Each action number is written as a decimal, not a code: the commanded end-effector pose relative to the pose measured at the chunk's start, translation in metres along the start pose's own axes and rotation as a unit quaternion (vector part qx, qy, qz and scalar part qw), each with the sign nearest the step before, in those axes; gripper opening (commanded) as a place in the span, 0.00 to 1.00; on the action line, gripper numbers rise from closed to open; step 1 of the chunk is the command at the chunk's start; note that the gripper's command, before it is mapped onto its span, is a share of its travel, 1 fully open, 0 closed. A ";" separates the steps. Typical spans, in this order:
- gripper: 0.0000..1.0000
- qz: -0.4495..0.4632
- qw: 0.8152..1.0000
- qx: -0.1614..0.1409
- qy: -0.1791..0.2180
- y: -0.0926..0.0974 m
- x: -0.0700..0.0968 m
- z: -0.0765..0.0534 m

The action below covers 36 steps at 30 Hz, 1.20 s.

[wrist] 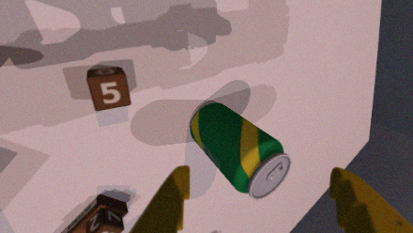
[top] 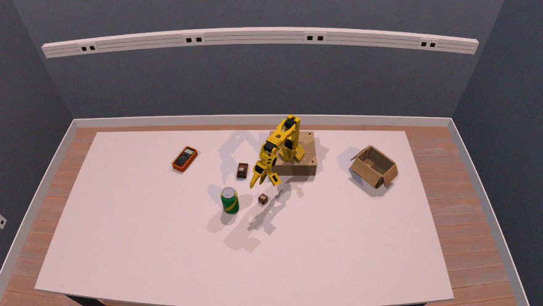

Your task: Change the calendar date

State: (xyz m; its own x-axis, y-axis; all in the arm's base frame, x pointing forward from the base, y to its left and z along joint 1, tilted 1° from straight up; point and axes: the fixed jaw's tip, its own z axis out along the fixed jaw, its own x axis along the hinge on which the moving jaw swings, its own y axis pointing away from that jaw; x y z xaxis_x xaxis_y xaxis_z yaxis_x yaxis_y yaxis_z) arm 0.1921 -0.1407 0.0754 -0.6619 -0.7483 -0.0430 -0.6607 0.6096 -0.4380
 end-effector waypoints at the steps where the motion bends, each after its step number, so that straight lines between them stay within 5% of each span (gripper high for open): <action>1: 0.35 0.010 1.000 0.008 0.000 0.002 0.002 0.002; 17: 0.35 0.012 1.000 -0.007 0.002 0.008 0.002 0.009; 36: 0.35 0.012 0.976 -0.218 0.024 0.080 0.009 0.063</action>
State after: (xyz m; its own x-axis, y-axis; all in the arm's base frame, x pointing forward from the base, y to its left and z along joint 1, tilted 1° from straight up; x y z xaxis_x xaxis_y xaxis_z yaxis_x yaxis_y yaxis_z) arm 0.1643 -0.1204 -0.0022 -0.6760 -0.7369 -0.0085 -0.7334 0.6738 -0.0903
